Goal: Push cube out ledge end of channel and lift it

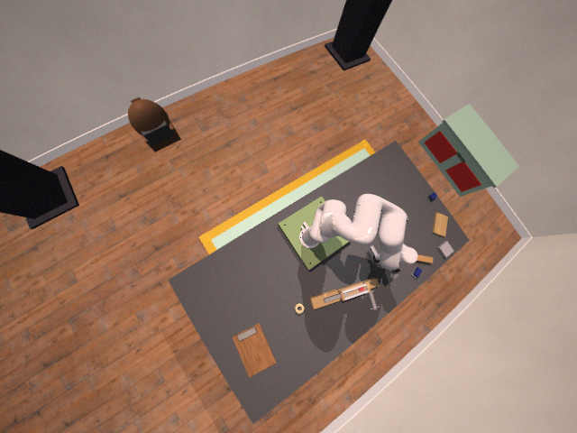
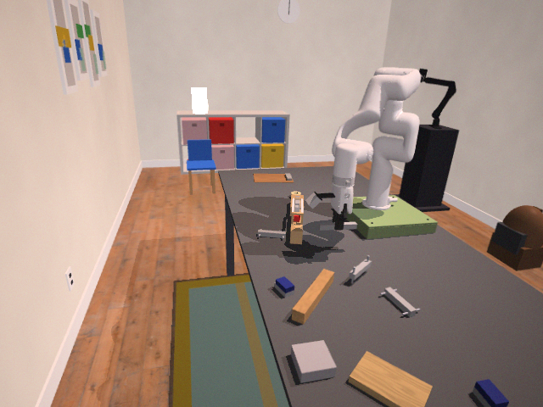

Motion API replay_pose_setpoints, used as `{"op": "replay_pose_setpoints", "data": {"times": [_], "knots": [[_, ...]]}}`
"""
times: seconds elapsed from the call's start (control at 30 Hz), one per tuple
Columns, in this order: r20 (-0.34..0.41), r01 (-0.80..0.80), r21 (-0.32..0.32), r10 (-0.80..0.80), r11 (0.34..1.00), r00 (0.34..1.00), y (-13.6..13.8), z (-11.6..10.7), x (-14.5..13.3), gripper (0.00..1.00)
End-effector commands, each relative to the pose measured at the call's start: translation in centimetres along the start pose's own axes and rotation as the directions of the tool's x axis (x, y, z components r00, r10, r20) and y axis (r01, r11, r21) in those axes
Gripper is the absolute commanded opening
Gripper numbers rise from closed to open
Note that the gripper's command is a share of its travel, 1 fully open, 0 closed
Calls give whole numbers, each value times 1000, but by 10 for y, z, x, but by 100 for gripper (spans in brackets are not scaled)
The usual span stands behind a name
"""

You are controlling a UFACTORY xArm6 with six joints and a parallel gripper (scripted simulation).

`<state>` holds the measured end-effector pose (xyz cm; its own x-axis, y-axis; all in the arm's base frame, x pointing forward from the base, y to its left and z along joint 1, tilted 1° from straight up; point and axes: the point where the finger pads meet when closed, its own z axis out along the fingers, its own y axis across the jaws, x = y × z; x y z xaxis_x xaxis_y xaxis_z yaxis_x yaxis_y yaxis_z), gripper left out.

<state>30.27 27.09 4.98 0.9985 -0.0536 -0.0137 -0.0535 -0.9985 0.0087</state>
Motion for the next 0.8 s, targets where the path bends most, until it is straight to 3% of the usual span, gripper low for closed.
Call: {"op": "replay_pose_setpoints", "data": {"times": [0.0,0.5,0.77], "knots": [[3,0,-3,0,1000,1000,1,-30,-1,0],[3,8,-3,-8,1000,1000,4,-30,0,0],[2,85,-2,-85,996,996,27,-30,19,0]]}}
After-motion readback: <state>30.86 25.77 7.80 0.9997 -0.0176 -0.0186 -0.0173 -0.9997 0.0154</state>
